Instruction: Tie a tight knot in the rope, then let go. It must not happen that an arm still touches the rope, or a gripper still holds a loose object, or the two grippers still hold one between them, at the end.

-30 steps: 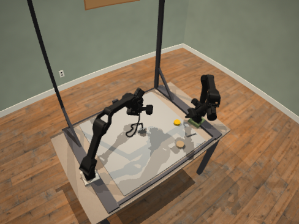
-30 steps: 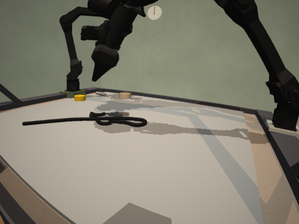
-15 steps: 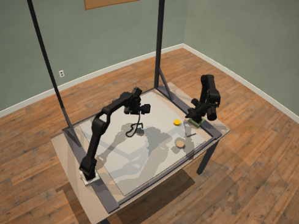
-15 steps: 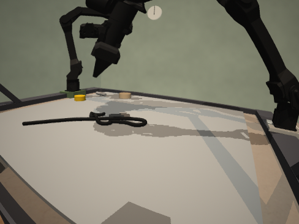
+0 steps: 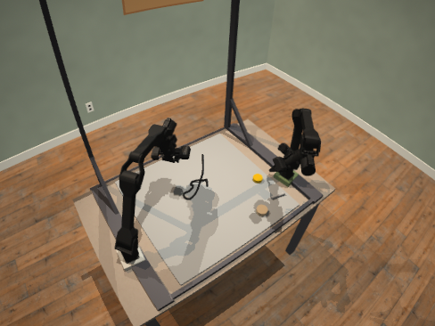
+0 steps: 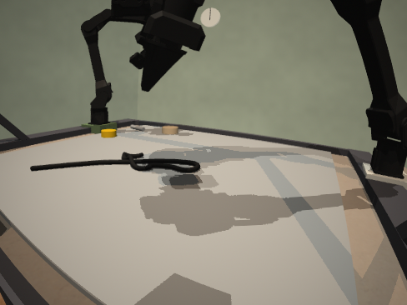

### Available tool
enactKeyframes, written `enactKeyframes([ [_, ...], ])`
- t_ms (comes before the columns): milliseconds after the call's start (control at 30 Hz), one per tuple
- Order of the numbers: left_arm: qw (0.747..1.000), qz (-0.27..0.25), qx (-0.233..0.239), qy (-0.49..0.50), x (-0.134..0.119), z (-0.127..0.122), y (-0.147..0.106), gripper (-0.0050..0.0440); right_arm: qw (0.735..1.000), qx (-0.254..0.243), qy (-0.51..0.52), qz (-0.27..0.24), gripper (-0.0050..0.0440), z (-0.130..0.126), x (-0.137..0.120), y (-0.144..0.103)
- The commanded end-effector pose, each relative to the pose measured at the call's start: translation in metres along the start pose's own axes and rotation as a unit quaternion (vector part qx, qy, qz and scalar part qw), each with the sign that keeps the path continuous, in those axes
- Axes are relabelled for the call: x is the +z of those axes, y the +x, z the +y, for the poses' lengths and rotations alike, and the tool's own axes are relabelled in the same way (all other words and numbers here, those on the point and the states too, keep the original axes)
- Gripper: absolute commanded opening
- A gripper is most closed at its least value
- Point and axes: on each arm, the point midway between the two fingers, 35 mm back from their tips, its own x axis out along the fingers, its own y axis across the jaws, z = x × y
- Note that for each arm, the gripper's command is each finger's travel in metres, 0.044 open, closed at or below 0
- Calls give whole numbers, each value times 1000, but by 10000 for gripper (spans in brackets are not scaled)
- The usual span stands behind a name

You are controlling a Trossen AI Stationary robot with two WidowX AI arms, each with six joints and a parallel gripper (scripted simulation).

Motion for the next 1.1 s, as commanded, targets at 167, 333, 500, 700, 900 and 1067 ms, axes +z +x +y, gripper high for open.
enactKeyframes([
  [167, 1000, 2, 4, 2, 2, 1, -2, 85, 999, 26, -12, 19, 85, 70, -25, -57],
  [333, 1000, 2, 4, 2, 2, 1, -2, 85, 998, 37, -25, 47, 85, 111, -52, -85],
  [500, 1000, 2, 4, 2, 2, 1, -2, 85, 996, 41, -36, 68, 85, 137, -77, -107],
  [700, 1000, 2, 4, 2, 2, 1, -2, 85, 995, 41, -42, 79, 85, 149, -91, -119],
  [900, 1000, 2, 4, 2, 2, 1, -2, 85, 994, 40, -46, 87, 85, 156, -100, -126],
  [1067, 1000, 2, 4, 2, 2, 1, -2, 85, 994, 40, -46, 87, 85, 156, -101, -127],
])
